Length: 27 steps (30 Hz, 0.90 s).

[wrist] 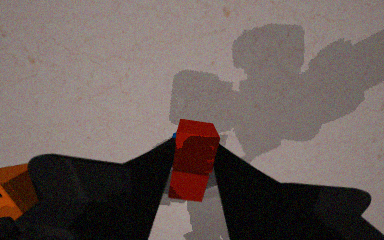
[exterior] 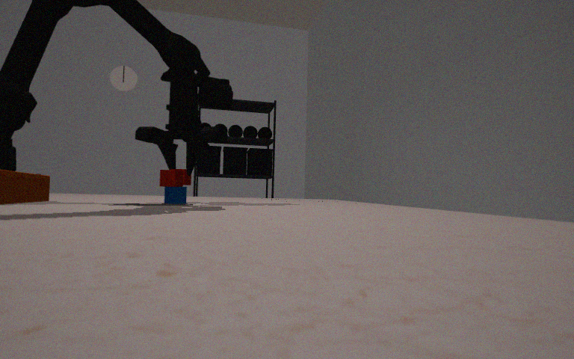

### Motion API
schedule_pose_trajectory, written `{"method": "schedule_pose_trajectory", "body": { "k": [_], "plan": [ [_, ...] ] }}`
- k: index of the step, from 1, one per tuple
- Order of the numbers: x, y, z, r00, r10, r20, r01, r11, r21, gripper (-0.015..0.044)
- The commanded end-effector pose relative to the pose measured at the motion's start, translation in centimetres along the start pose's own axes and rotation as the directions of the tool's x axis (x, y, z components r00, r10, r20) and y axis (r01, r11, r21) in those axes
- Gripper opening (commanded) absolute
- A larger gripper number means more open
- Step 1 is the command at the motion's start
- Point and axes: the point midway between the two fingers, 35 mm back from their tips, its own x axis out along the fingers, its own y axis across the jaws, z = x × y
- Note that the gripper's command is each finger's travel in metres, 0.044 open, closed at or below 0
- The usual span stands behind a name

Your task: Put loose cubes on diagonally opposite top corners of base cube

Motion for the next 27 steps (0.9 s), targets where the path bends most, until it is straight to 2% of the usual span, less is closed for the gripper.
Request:
{"method": "schedule_pose_trajectory", "body": {
  "k": [1, 23, 27],
  "plan": [
    [0.26, -0.02, -0.08, 1.0, 0.002, -0.007, -0.002, 1.0, -0.003, 0.0105],
    [0.26, -0.02, -0.08, 1.0, 0.002, -0.007, -0.002, 1.0, -0.003, 0.0105],
    [0.26, -0.02, -0.08, 1.0, 0.002, -0.007, -0.002, 1.0, -0.003, 0.0205]
  ]
}}
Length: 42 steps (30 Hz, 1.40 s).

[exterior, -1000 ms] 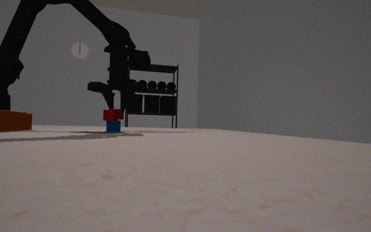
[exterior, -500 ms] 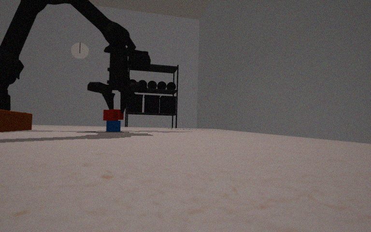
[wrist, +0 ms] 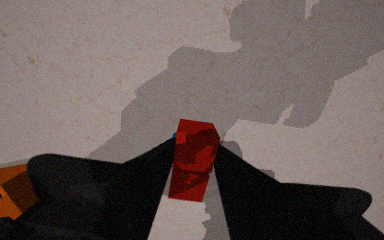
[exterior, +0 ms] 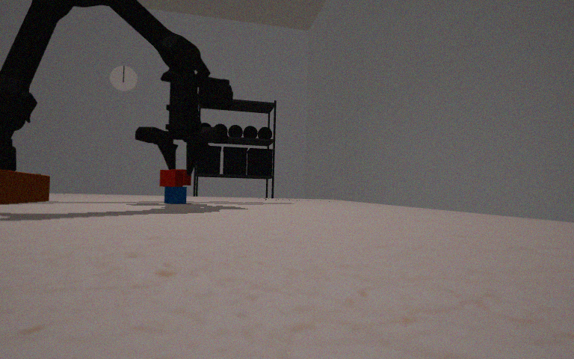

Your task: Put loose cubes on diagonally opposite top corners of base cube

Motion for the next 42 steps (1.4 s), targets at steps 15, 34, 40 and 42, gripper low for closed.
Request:
{"method": "schedule_pose_trajectory", "body": {
  "k": [15, 34, 40, 42],
  "plan": [
    [-1.7, 0.0, 0.0, 1.0, 0.0, 0.0, 0.0, 1.0, 0.0, 0.0205],
    [-4.5, 0.0, 0.0, 1.0, 0.0, 0.0, 0.0, 1.0, 0.0, 0.0205],
    [-5.4, 0.0, 0.0, 1.0, 0.0, 0.0, 0.0, 1.0, 0.0, 0.0205],
    [-5.8, 0.0, 0.0, 1.0, 0.0, 0.0, 0.0, 1.0, 0.0, 0.0205]
  ]
}}
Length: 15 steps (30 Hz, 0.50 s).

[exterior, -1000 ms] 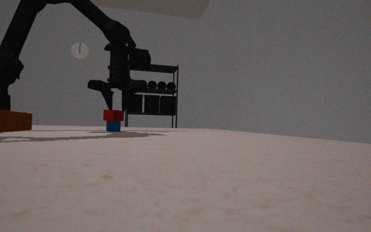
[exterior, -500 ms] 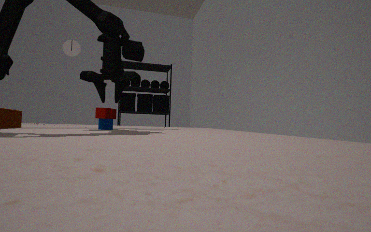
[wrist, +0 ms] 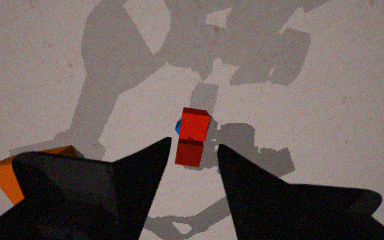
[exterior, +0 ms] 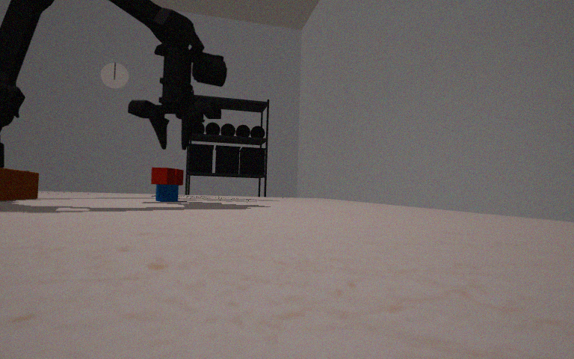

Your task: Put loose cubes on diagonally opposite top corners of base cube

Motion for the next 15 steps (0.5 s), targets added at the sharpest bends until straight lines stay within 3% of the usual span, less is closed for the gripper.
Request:
{"method": "schedule_pose_trajectory", "body": {
  "k": [1, 7, 12, 15],
  "plan": [
    [-0.8, 0.0, 0.0, 1.0, -0.004, 0.002, 0.004, 1.0, -0.004, 0.0205],
    [-1.2, 0.0, 0.0, 1.0, -0.004, 0.002, 0.004, 1.0, -0.004, 0.0205],
    [-1.3, 0.2, 0.2, 1.0, -0.002, 0.002, 0.002, 1.0, 0.0, 0.0336],
    [-1.4, 2.8, 2.9, 1.0, -0.001, 0.005, 0.001, 1.0, 0.0, 0.04]
  ]
}}
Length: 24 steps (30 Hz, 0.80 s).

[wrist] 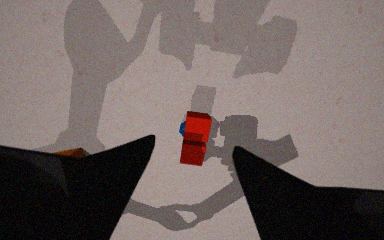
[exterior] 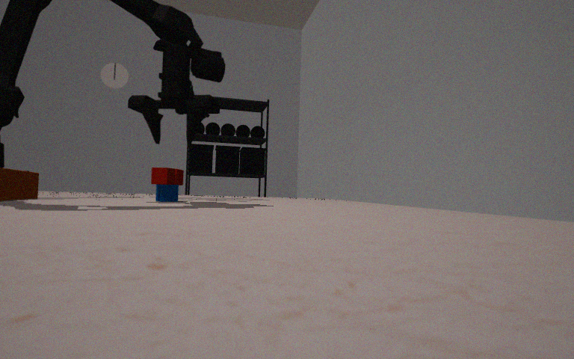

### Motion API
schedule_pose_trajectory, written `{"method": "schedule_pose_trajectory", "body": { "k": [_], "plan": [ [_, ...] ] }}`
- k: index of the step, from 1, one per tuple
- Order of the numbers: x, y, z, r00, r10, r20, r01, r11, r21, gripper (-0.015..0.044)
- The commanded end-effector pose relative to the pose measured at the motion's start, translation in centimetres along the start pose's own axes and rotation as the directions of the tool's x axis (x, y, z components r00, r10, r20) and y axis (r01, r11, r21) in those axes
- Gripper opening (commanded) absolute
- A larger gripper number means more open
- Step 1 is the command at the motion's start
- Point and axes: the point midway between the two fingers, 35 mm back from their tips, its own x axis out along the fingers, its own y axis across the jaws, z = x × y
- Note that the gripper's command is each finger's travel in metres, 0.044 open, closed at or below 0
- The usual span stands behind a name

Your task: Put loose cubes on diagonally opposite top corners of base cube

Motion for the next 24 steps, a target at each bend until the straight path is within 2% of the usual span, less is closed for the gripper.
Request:
{"method": "schedule_pose_trajectory", "body": {
  "k": [1, 6, 24],
  "plan": [
    [-0.1, 3.5, 3.1, 1.0, 0.003, 0.003, -0.003, 1.0, -0.015, 0.04],
    [-0.2, 8.2, 6.2, 1.0, 0.008, 0.006, -0.008, 1.0, -0.015, 0.04],
    [-0.2, 8.2, 6.2, 1.0, 0.008, 0.006, -0.008, 1.0, -0.015, 0.04]
  ]
}}
